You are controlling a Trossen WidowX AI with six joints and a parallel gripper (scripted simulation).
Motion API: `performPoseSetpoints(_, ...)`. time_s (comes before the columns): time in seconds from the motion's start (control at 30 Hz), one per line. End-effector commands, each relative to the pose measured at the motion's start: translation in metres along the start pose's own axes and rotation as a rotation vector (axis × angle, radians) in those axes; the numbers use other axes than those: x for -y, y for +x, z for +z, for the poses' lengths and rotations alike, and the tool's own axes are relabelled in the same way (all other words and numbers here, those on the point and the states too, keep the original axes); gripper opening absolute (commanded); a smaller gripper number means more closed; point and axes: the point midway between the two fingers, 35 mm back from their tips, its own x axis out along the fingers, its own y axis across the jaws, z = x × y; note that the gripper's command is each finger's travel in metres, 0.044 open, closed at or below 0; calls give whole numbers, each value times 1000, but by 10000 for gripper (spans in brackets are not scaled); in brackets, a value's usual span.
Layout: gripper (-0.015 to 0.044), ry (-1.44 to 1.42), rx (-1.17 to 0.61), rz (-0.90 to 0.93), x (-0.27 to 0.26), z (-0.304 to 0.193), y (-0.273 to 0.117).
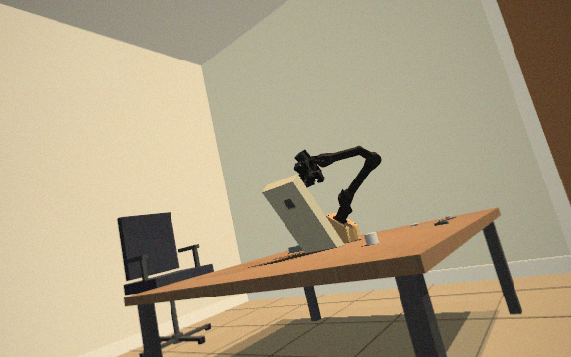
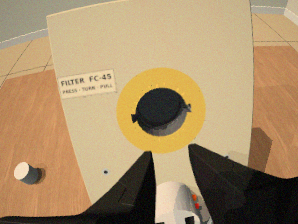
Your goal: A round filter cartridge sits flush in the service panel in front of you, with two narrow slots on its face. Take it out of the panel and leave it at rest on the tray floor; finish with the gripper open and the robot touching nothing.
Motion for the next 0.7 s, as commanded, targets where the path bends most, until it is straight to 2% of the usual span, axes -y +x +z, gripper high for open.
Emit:
performPoseSetpoints(0.0,104,17,-8,4,2,7,0)
performPoseSetpoints(0.37,393,-1,-1,-1,3,69,-46)
performPoseSetpoints(0.47,314,13,-73,-6,5,47,-35)
performPoseSetpoints(0.67,305,41,-405,8,1,-46,-6)
